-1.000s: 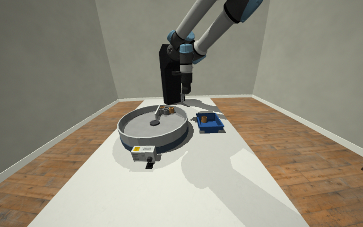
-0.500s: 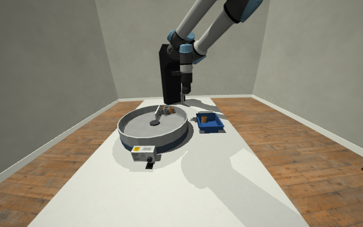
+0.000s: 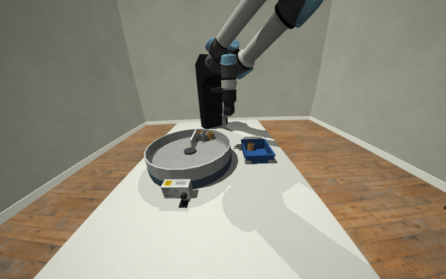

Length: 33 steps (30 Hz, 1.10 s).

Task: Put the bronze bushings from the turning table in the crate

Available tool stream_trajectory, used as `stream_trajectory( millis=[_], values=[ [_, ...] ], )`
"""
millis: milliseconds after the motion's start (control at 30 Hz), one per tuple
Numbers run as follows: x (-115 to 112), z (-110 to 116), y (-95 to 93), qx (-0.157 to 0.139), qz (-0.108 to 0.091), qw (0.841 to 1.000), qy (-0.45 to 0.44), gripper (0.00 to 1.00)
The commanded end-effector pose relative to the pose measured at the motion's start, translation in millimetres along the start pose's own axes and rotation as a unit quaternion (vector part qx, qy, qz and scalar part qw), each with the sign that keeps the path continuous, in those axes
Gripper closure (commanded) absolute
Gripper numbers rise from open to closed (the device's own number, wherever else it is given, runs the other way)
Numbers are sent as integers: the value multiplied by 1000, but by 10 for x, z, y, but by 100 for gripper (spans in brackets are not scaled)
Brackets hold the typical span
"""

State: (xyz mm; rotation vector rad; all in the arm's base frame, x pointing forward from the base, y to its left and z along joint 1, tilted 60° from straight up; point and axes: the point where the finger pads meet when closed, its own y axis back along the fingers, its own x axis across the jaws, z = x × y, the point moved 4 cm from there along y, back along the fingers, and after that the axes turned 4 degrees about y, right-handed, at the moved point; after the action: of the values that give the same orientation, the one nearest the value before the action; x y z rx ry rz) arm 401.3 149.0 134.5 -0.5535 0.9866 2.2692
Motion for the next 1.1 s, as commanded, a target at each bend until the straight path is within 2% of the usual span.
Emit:
stream_trajectory(
  millis=[0, 333, 367, 500, 900, 933, 1067],
  values=[
    [-199, 26, 461, -1, 0, 1000, 6, 55],
    [-199, 26, 461, -1, 0, 1000, 6, 55],
    [-41, 5, 92, 0, 0, 1000, 1, 55],
    [-199, 24, 461, -1, 0, 1000, 6, 55],
    [-199, 24, 461, -1, 0, 1000, 6, 55],
    [-41, 5, 93, 0, 0, 1000, 1, 55],
    [-199, 23, 461, -1, 0, 1000, 6, 55]
  ],
)
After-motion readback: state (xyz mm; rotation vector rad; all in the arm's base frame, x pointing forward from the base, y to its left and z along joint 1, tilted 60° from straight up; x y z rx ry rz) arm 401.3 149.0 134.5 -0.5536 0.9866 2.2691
